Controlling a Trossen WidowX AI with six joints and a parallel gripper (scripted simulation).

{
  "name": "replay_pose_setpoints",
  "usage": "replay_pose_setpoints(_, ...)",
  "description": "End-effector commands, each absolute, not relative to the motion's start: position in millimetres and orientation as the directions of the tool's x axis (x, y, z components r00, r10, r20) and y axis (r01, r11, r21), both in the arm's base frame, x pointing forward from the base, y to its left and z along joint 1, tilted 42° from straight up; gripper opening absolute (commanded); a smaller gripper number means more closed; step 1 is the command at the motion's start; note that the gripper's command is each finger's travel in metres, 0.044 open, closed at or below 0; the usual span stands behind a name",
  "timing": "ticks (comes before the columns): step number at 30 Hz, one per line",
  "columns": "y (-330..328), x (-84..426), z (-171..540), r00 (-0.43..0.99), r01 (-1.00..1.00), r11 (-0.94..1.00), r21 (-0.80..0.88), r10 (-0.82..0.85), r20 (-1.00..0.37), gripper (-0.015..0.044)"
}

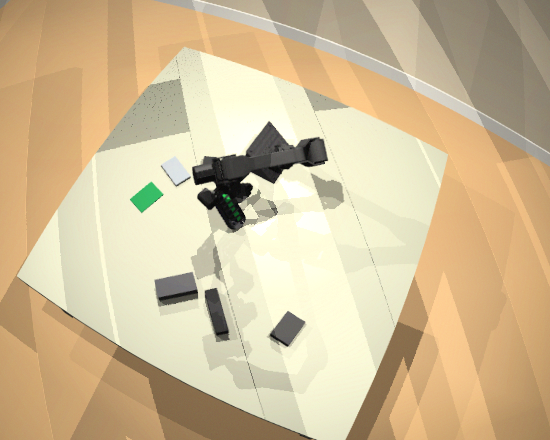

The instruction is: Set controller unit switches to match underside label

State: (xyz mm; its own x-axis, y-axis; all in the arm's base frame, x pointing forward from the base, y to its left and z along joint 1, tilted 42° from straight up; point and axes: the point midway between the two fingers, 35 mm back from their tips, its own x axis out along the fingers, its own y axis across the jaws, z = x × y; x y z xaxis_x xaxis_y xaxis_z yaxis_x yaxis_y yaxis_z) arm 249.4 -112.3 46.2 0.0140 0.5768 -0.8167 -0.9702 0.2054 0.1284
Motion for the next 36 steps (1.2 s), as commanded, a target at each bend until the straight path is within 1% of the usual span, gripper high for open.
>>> replay_pose_setpoints(1, -109, 251, 53, 0.018, -0.971, 0.206, 0.122, 0.571, -0.821, 0.0335)
replay_pose_setpoints(36, -93, 258, 78, 0.000, -0.971, 0.206, 0.123, 0.512, -0.859, 0.0335)
